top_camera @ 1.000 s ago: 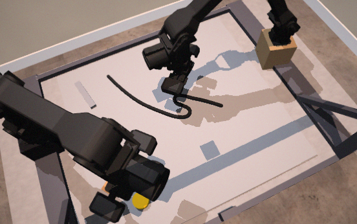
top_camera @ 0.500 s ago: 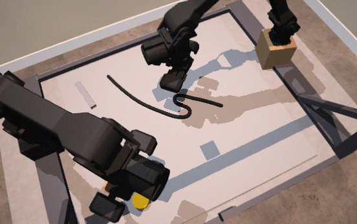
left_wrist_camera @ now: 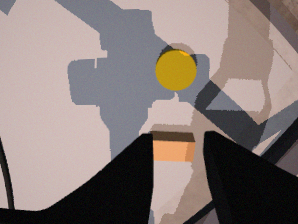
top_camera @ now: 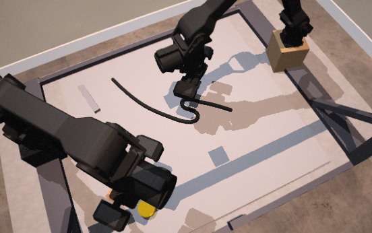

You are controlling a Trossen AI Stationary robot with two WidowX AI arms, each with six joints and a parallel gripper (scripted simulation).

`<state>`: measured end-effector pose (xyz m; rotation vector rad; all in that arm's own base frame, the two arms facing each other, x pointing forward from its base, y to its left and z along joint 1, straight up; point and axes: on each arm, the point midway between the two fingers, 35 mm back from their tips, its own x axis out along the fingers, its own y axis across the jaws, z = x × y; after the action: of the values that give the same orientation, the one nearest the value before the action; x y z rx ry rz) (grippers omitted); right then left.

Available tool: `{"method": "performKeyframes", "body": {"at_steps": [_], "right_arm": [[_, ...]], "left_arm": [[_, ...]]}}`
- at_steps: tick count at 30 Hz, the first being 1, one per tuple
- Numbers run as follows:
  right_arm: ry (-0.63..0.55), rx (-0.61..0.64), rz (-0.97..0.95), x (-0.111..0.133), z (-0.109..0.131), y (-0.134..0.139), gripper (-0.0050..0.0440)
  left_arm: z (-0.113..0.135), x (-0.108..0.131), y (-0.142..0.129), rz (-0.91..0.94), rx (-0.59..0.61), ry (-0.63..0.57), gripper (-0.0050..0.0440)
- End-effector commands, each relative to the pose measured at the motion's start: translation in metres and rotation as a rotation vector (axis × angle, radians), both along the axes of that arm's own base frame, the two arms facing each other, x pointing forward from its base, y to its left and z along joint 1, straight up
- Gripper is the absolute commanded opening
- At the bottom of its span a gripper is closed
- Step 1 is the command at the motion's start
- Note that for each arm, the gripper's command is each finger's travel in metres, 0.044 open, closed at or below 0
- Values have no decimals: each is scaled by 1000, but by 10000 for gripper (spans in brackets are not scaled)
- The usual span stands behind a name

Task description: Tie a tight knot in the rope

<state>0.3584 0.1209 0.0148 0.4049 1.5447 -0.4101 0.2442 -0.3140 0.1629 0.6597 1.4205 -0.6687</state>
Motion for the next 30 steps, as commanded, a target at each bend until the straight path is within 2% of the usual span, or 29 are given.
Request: {"method": "performKeyframes", "body": {"at_steps": [1, 30], "right_arm": [[-39, 9, -2, -4, 9, 6, 100], [-36, 11, 3, -48, -14, 30, 100]], "left_arm": [[10, 1, 0, -4, -18, -21, 100], [10, 1, 0, -4, -18, -21, 100]]}}
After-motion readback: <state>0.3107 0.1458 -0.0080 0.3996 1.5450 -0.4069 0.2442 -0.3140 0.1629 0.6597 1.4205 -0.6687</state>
